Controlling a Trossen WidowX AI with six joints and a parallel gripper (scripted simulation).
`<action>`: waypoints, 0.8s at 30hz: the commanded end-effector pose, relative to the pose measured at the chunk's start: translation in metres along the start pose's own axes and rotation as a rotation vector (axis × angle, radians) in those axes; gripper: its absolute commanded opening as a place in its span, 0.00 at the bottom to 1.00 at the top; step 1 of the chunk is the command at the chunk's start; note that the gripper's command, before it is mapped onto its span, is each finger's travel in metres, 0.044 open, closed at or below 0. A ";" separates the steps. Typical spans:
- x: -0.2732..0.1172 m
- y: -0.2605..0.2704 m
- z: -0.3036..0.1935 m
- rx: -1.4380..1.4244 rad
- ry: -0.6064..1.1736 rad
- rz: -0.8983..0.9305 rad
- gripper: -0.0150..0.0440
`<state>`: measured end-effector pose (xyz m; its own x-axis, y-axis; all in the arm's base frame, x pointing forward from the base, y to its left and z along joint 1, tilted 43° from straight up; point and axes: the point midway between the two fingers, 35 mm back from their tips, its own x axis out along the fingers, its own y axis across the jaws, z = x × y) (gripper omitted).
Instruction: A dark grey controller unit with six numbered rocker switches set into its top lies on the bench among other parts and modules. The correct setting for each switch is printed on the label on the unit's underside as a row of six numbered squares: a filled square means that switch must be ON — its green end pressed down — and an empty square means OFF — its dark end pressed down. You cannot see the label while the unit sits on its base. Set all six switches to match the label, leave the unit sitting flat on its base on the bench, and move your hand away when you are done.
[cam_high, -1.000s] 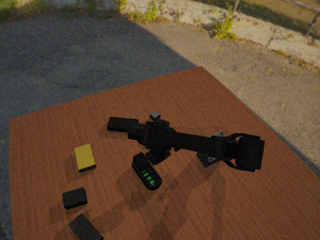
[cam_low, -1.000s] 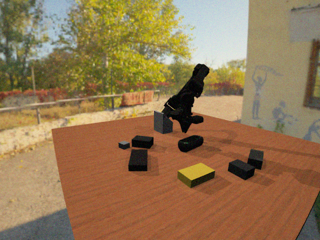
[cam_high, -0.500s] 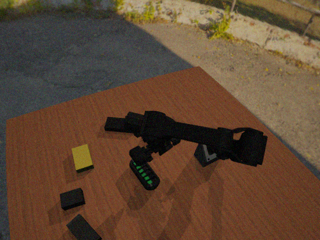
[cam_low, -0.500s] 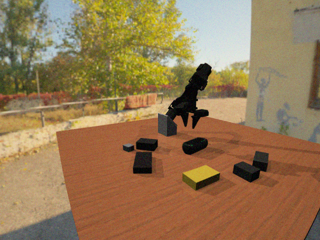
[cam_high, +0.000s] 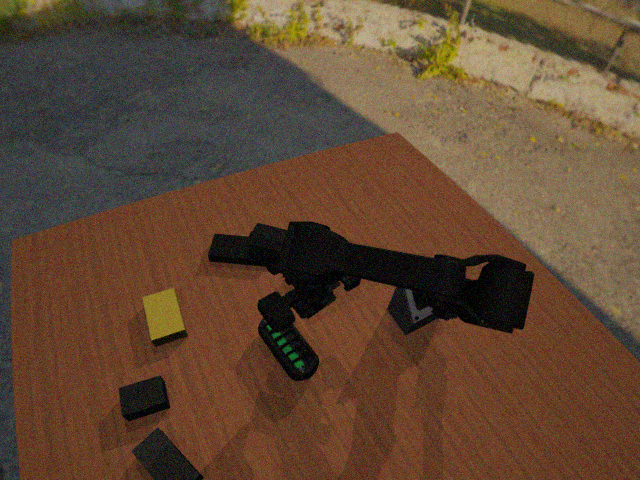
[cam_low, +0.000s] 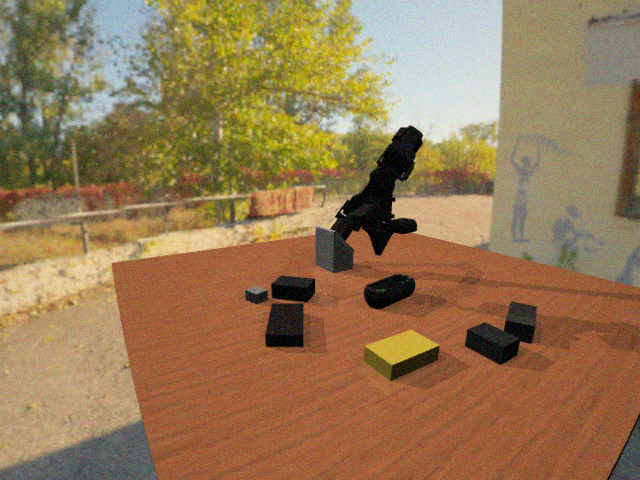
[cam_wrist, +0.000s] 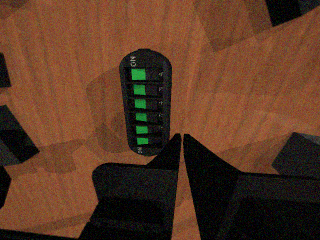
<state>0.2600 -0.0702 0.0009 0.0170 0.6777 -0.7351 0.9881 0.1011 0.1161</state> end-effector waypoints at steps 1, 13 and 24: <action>0.000 0.000 0.000 0.000 0.000 0.000 0.39; 0.000 0.000 0.000 0.000 0.000 0.000 0.92; 0.046 -0.013 0.047 -0.010 -0.001 0.263 0.69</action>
<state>0.2666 -0.0781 -0.0327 0.1668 0.6710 -0.7224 0.9691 0.0235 0.2456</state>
